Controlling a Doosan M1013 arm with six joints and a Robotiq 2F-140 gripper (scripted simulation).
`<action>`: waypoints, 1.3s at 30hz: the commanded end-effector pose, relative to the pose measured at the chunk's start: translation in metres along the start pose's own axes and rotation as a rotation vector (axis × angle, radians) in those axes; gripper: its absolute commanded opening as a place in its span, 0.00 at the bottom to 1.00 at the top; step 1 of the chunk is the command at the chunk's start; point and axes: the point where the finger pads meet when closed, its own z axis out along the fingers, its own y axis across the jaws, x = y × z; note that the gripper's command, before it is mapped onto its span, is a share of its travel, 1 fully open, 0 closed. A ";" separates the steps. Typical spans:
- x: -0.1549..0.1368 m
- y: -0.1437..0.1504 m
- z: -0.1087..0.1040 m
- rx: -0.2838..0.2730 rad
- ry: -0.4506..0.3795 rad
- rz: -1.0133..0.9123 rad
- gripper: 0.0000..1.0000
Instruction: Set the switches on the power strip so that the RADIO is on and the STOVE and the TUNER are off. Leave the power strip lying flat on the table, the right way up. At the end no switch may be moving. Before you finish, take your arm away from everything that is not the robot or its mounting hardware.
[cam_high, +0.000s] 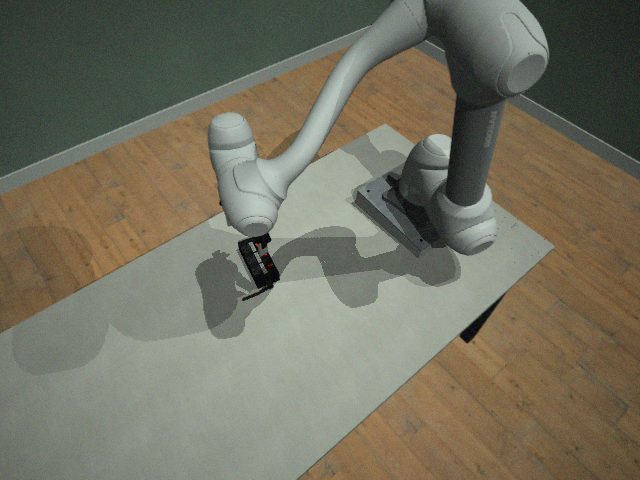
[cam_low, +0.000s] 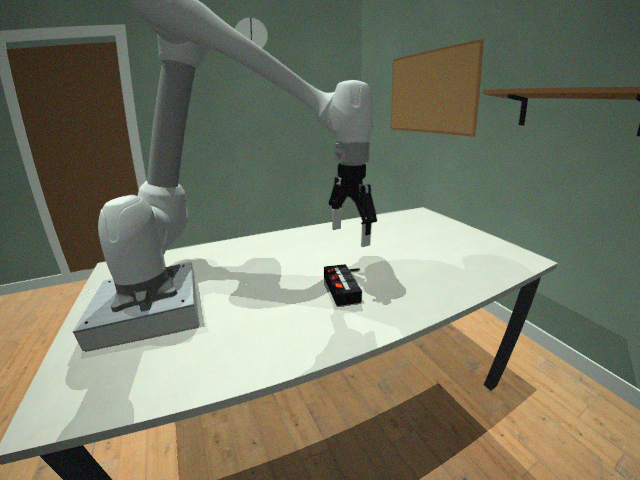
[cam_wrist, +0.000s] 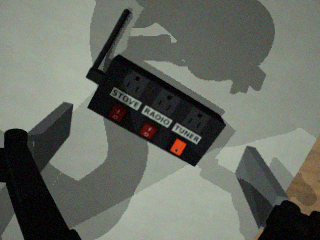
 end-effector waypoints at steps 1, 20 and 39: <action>-0.006 0.000 0.007 0.002 0.001 -0.181 1.00; -0.041 -0.002 0.047 0.000 0.002 -1.272 1.00; -0.041 -0.002 0.047 0.000 0.002 -1.272 0.00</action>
